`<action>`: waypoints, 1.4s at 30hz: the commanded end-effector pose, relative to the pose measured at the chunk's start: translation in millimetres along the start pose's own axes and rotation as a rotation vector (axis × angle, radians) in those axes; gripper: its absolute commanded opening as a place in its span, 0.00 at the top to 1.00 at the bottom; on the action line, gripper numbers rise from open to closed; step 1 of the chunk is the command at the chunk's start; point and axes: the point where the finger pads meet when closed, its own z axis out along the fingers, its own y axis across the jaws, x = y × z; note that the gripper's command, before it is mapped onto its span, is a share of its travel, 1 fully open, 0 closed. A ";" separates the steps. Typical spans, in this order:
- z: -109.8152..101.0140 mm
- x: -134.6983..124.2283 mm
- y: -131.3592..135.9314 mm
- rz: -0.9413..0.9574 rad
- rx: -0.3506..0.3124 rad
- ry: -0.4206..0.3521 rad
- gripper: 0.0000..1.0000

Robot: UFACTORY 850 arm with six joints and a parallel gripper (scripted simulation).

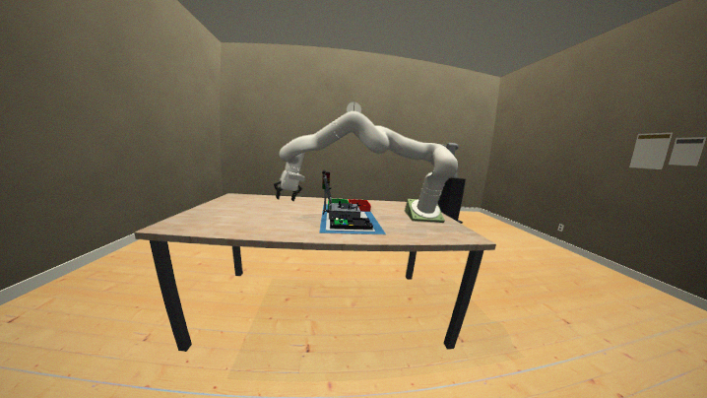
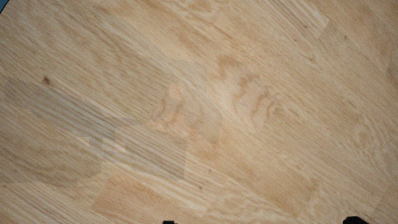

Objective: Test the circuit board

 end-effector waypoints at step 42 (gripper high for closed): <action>-106.3 67.1 48.8 -0.790 -0.054 -0.033 0.00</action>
